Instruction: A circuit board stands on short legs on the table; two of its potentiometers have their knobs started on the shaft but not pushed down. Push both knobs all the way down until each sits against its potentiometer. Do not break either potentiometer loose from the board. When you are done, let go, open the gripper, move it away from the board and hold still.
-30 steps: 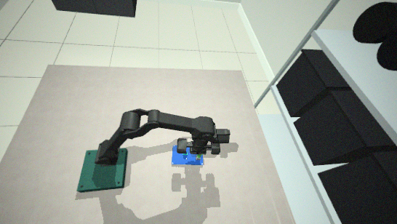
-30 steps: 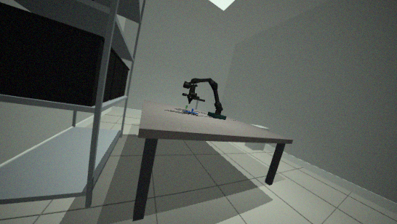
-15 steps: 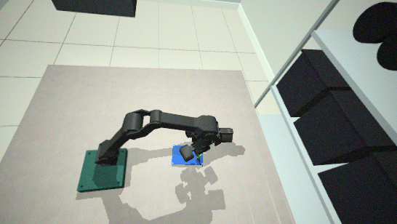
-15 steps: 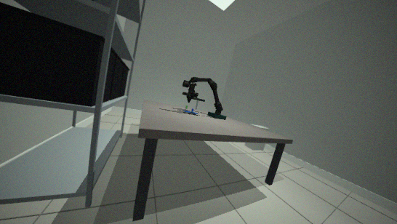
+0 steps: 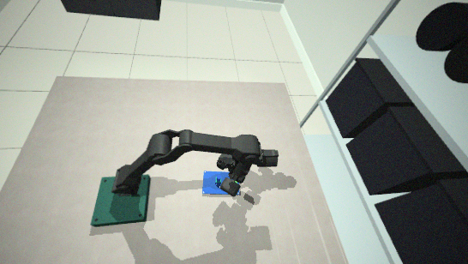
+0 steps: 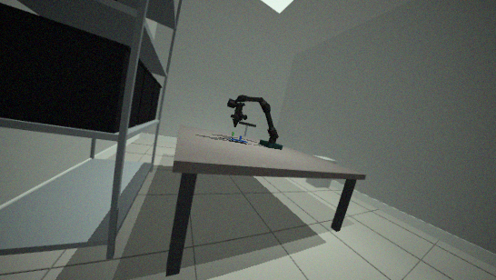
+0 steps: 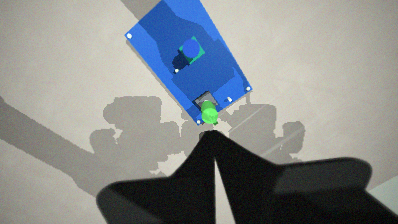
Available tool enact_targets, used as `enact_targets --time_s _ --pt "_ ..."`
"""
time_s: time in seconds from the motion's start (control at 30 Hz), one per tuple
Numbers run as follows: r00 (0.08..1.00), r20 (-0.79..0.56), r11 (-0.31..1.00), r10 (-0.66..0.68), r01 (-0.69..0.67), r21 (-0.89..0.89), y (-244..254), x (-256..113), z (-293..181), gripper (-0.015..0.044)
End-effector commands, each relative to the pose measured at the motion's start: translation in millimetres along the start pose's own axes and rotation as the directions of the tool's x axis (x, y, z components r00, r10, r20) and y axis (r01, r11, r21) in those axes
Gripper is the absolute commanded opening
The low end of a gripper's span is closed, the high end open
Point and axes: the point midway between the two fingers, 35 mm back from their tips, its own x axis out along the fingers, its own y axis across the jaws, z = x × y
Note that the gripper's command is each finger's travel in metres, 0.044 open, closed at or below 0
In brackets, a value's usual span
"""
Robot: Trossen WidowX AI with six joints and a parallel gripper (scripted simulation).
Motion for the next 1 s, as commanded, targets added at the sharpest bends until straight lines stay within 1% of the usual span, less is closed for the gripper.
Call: enact_targets --time_s 0.0,0.1,0.23,0.37,0.6,0.97 --pt "1.000 0.007 0.993 -0.004 0.005 -0.119 -2 0 -1 0.0000" --pt "1.000 0.006 0.985 -0.005 0.006 -0.170 -3 -1 -2 0.0000" --pt "1.000 0.006 0.985 -0.005 0.006 -0.170 -3 0 -2 0.0000" --pt "1.000 0.006 0.985 -0.005 0.006 -0.170 -3 19 -2 0.0000" --pt "1.000 0.006 0.985 -0.005 0.006 -0.170 -3 21 -2 0.0000" --pt "1.000 0.006 0.985 -0.005 0.006 -0.170 -3 39 -2 0.0000"
